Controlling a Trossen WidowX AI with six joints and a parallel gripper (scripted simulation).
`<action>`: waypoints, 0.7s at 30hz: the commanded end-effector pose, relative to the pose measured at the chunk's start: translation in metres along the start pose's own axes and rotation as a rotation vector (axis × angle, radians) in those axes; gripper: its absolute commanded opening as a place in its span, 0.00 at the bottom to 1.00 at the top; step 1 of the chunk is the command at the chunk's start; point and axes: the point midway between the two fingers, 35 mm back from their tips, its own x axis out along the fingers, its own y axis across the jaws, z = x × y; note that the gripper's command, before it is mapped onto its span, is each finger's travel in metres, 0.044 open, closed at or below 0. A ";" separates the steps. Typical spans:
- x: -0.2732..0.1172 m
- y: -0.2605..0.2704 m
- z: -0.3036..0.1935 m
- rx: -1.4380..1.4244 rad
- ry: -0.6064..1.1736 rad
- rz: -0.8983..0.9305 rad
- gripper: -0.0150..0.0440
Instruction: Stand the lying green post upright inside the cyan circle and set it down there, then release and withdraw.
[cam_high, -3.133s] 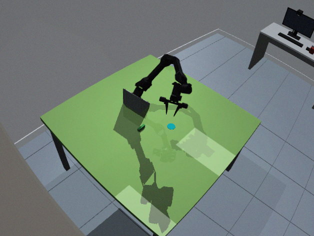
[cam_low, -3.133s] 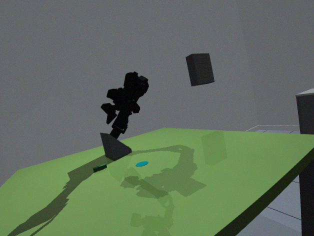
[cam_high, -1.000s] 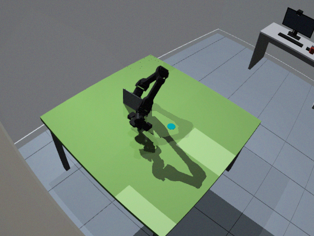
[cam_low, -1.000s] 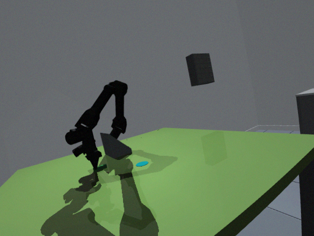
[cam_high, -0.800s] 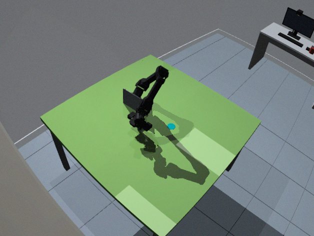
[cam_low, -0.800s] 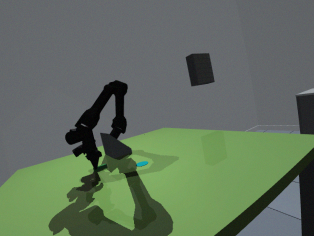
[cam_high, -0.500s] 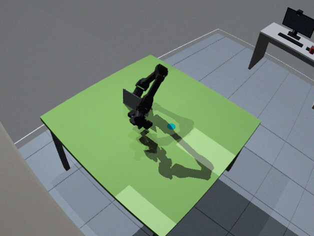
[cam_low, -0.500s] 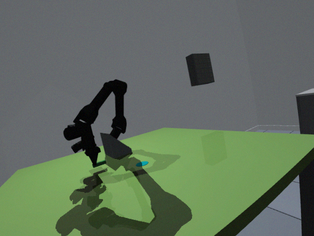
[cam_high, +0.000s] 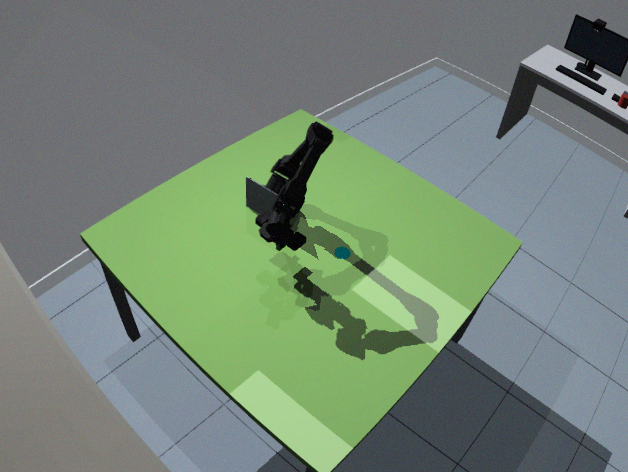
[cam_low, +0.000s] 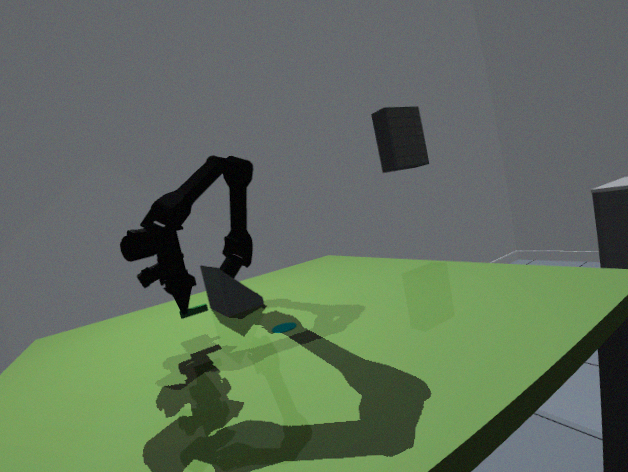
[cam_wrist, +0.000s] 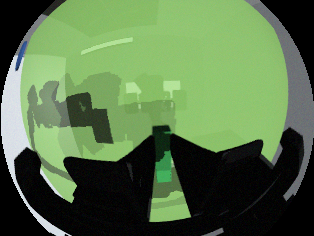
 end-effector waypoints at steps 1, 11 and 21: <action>-0.015 0.000 0.002 -0.006 -0.008 0.000 0.29; -0.047 -0.004 -0.001 -0.006 -0.007 -0.001 0.29; -0.054 0.003 -0.006 -0.058 -0.017 -0.003 0.29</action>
